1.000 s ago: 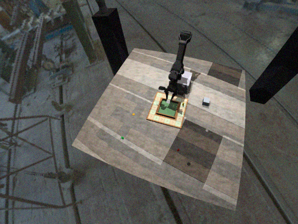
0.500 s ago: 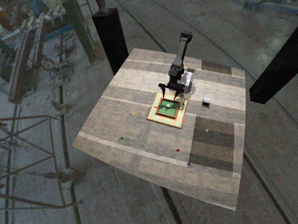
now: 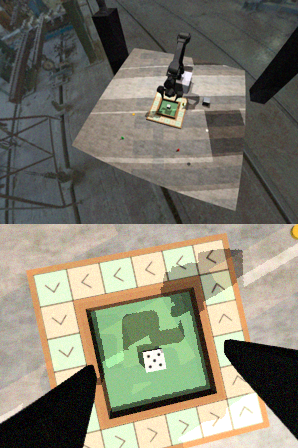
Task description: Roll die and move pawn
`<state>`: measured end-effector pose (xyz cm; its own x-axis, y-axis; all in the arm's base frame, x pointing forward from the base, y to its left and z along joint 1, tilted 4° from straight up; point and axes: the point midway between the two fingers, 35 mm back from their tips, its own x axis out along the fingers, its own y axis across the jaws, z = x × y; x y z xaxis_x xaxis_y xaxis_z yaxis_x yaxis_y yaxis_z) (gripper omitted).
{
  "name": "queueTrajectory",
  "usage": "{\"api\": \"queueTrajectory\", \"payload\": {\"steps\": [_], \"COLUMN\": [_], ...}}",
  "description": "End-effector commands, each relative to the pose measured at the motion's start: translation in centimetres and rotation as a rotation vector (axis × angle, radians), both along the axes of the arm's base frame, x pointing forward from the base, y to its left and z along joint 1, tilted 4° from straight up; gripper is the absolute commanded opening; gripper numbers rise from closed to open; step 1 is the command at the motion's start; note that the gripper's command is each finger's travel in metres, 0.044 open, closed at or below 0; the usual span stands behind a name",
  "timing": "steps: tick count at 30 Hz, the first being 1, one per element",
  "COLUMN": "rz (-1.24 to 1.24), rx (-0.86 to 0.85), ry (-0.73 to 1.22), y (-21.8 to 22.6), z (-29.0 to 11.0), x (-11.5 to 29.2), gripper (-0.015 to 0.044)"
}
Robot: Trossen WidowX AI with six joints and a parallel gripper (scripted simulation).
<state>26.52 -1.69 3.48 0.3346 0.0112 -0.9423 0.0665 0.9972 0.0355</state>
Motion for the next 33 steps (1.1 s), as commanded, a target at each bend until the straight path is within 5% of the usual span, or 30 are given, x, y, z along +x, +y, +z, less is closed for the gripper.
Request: {"api": "queueTrajectory", "payload": {"steps": [1,9,18,33], "rz": [0.013,0.01,0.046,0.056], "rx": [0.008,0.016,0.028,0.021], "ry": [0.212,0.275,0.354,0.38], "y": [0.0,0.0,8.9,11.6], "z": [-1.2,-1.6,-3.7,-5.4], "x": [0.5,0.6,-3.7,-5.9], "gripper": [0.044,0.044,0.0204,0.02]}}
